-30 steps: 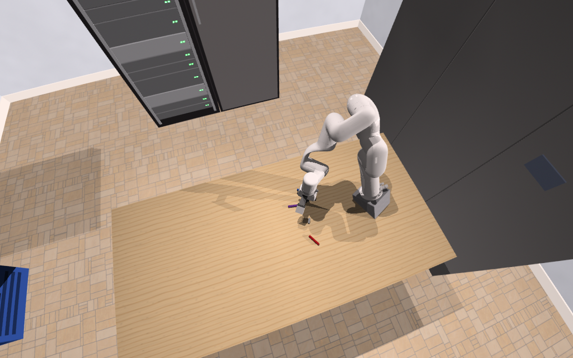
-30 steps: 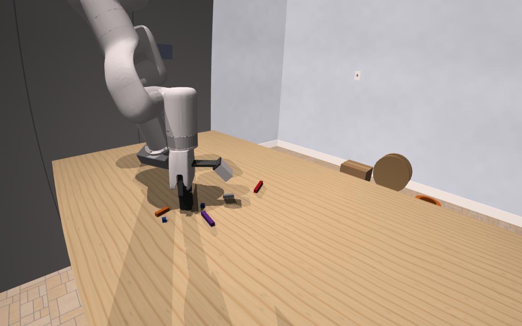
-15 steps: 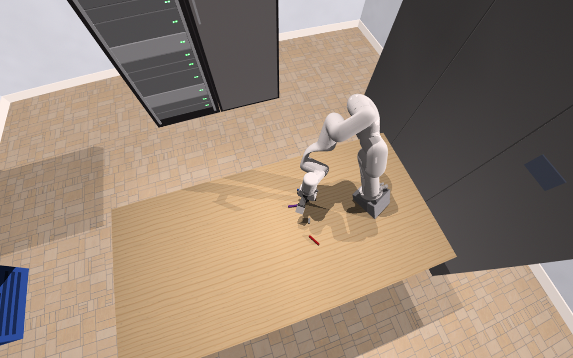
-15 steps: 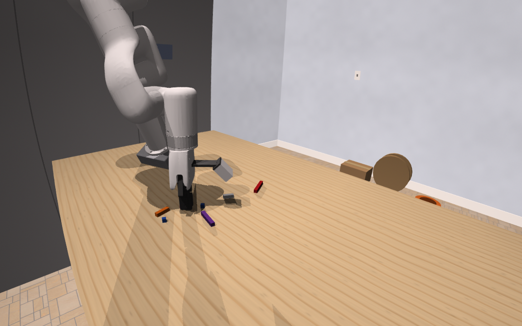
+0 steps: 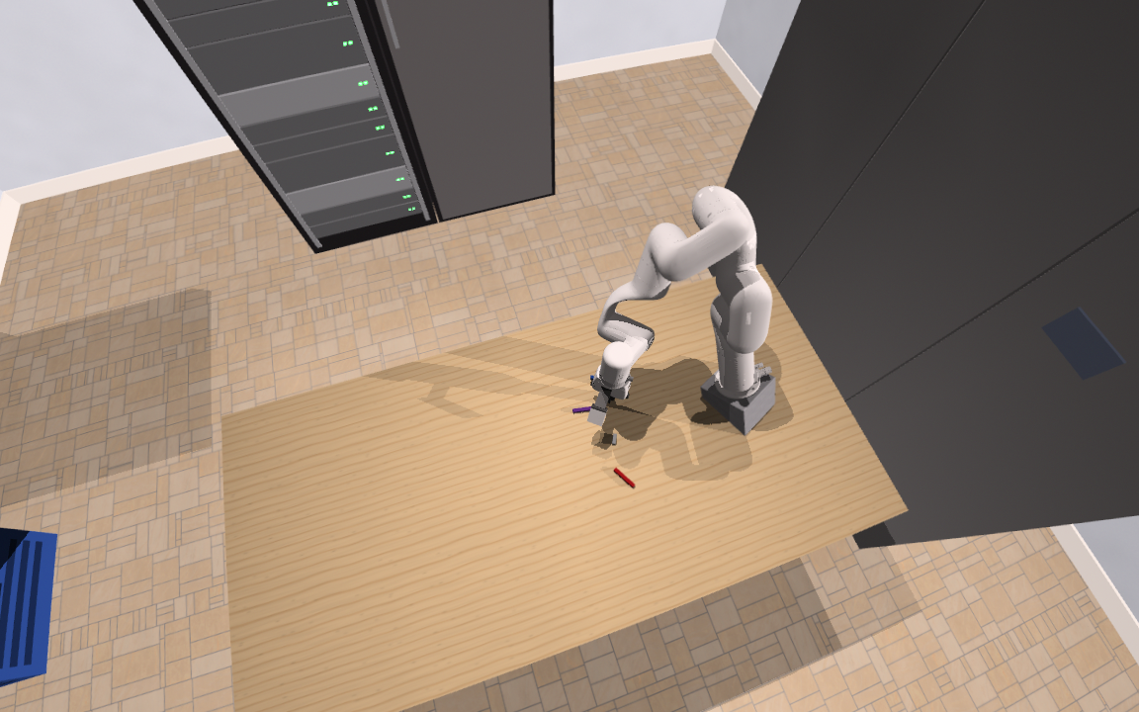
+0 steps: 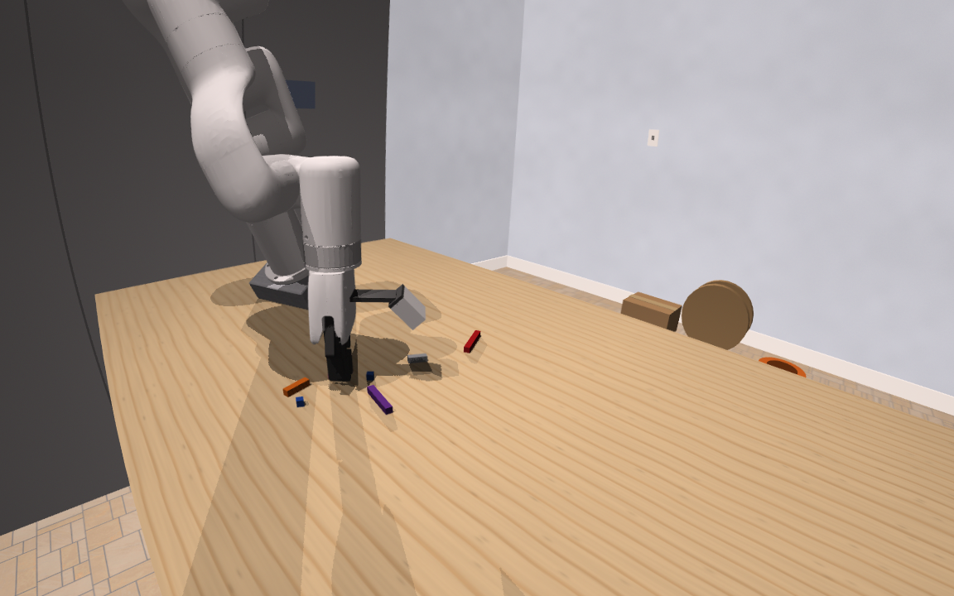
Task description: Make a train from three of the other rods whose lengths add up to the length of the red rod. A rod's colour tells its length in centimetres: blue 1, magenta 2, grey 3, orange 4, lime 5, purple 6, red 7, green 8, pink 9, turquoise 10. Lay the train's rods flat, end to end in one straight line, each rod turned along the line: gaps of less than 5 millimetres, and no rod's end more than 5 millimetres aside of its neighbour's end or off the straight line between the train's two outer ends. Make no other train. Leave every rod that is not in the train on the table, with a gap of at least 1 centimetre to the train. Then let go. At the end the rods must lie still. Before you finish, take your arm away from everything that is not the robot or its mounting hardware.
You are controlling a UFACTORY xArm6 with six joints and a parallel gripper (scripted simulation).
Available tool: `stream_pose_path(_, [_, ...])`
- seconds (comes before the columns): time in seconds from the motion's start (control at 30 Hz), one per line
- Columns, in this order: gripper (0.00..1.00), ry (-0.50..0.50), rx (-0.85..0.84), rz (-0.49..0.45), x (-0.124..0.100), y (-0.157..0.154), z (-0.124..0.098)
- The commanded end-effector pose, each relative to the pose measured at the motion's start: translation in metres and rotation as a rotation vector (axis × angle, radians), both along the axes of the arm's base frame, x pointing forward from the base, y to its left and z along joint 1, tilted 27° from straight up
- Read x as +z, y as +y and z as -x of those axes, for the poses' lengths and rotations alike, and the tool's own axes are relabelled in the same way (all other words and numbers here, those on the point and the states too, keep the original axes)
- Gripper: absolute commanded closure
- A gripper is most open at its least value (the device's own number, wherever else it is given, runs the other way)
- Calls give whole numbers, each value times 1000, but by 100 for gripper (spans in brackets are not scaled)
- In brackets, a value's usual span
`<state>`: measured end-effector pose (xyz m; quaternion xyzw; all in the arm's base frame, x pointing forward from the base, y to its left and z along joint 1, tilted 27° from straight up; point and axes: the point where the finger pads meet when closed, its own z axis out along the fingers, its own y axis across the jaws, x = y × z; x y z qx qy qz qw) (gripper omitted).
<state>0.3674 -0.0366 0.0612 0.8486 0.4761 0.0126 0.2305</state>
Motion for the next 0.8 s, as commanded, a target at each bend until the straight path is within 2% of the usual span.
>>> stream_pose_path(0.0, [96,-3,1,-1,12,5,2])
stream_pose_path(0.37, [96,-3,1,-1,80,34,20])
stream_pose_path(0.77, [96,-3,1,-1,86,37,22])
